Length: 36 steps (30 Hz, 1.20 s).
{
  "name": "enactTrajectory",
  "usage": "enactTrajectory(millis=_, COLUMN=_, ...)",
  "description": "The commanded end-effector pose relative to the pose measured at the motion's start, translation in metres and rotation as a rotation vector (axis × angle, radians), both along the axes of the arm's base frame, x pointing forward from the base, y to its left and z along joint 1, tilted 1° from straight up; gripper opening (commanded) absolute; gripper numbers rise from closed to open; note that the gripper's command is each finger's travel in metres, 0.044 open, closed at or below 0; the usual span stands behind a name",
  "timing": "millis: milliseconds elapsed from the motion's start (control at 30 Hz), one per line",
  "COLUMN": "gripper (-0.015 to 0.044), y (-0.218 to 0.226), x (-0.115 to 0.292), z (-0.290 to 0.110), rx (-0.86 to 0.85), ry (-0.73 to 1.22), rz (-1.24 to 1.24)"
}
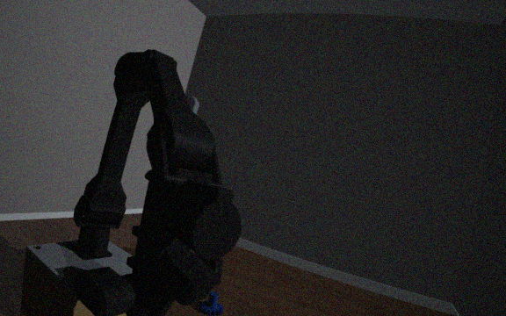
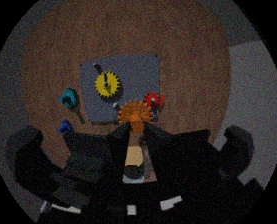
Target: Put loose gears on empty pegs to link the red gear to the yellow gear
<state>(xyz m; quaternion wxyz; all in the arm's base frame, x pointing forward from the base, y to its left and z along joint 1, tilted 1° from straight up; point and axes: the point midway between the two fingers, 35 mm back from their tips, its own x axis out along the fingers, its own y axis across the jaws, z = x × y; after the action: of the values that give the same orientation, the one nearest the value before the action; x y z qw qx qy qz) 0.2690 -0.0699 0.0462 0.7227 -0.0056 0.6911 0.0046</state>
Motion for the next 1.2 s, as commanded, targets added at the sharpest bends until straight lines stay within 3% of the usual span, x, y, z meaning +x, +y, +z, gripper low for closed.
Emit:
enactTrajectory(millis=0, gripper=0.0, y=-0.005, x=-0.003, z=-0.002, rx=0.003, ry=-0.006, rz=0.003)
enactTrajectory(millis=767, gripper=0.0, y=-0.005, x=-0.004, z=-0.002, rx=0.003, ry=-0.006, rz=0.009)
enactTrajectory(millis=1167, gripper=0.0, y=-0.005, x=-0.004, z=-0.017, rx=-0.003, ry=-0.006, rz=0.131)
